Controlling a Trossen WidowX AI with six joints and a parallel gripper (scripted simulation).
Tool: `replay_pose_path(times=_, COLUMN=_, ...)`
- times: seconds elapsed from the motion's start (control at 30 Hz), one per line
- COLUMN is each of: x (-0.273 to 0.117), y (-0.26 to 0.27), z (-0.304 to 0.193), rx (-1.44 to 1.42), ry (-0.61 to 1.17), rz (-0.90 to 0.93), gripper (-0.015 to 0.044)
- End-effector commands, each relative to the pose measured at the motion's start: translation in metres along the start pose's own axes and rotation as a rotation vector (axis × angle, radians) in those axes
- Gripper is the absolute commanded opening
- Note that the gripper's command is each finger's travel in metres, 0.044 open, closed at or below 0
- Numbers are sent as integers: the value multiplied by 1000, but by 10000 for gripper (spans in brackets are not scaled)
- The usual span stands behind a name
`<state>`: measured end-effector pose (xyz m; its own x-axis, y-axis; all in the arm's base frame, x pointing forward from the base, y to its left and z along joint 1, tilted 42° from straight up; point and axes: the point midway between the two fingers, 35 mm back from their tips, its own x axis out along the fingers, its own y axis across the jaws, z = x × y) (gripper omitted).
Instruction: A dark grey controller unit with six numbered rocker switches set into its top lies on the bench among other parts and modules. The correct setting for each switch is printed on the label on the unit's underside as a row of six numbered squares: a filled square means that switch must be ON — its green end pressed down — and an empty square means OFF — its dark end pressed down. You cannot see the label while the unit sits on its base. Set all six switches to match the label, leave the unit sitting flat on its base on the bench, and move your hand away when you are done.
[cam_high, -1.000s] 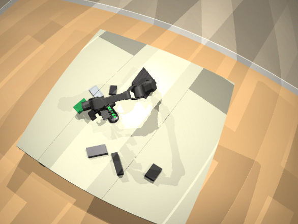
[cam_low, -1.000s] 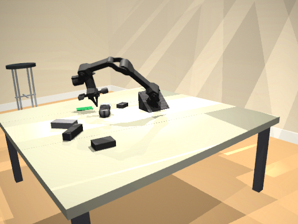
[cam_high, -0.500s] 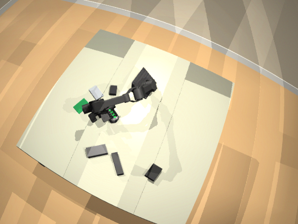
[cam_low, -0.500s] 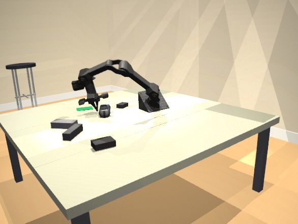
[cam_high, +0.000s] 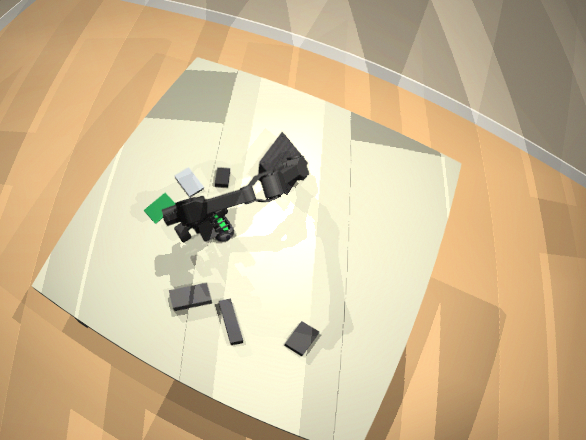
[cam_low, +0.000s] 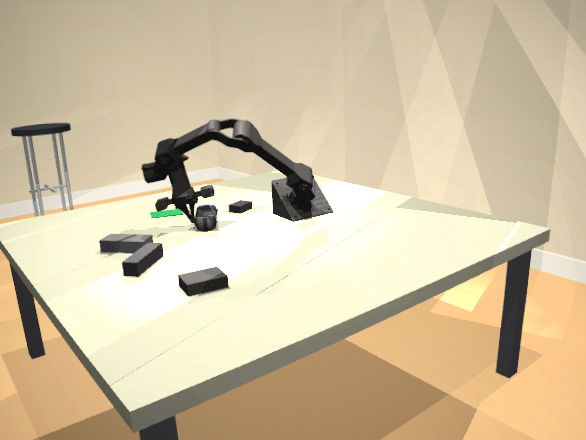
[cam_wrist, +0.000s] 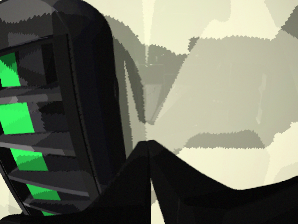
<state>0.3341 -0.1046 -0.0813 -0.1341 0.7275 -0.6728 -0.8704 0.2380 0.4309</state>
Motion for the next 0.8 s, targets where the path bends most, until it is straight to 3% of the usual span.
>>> replay_pose_path(times=0.0, x=0, y=1, z=1, rx=2, ry=-2, rz=-3, gripper=0)
replay_pose_path(times=0.6, x=3, y=16, z=1, rx=2, ry=-2, rz=-3, gripper=0)
replay_pose_path(times=0.77, x=-33, y=8, z=1, rx=1, ry=0, rz=-6, gripper=0)
